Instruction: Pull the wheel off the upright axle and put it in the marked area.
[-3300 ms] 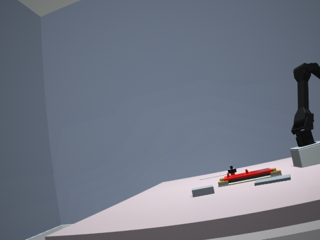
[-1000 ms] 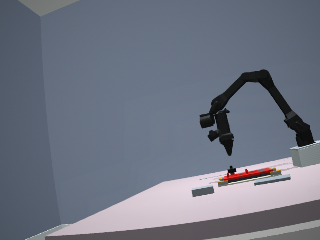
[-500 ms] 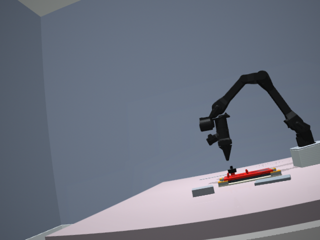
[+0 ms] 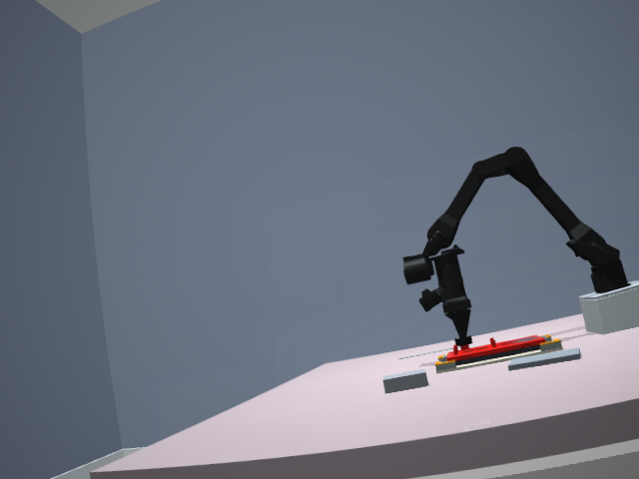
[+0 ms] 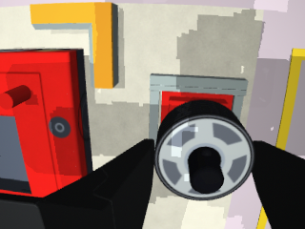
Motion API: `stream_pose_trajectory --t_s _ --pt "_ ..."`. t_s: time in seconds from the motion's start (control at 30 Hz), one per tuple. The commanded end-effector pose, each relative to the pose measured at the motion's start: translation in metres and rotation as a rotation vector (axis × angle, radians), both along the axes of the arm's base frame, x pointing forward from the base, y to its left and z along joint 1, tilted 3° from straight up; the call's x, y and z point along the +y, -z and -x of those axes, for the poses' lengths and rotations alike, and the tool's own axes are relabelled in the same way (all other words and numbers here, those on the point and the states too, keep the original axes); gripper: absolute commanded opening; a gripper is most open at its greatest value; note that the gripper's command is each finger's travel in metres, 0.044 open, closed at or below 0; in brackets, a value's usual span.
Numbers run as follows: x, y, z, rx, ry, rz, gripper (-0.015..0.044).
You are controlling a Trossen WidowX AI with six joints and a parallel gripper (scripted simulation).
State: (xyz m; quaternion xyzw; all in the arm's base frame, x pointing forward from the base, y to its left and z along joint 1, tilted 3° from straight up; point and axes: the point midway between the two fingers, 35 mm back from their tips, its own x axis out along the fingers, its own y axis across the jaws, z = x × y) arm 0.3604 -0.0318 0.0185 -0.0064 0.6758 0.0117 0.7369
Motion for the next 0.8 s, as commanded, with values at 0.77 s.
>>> stream_pose_trajectory --t_s 0.77 --pt "-0.0003 -0.0050 0.0006 0.003 0.001 0.000 0.0000"
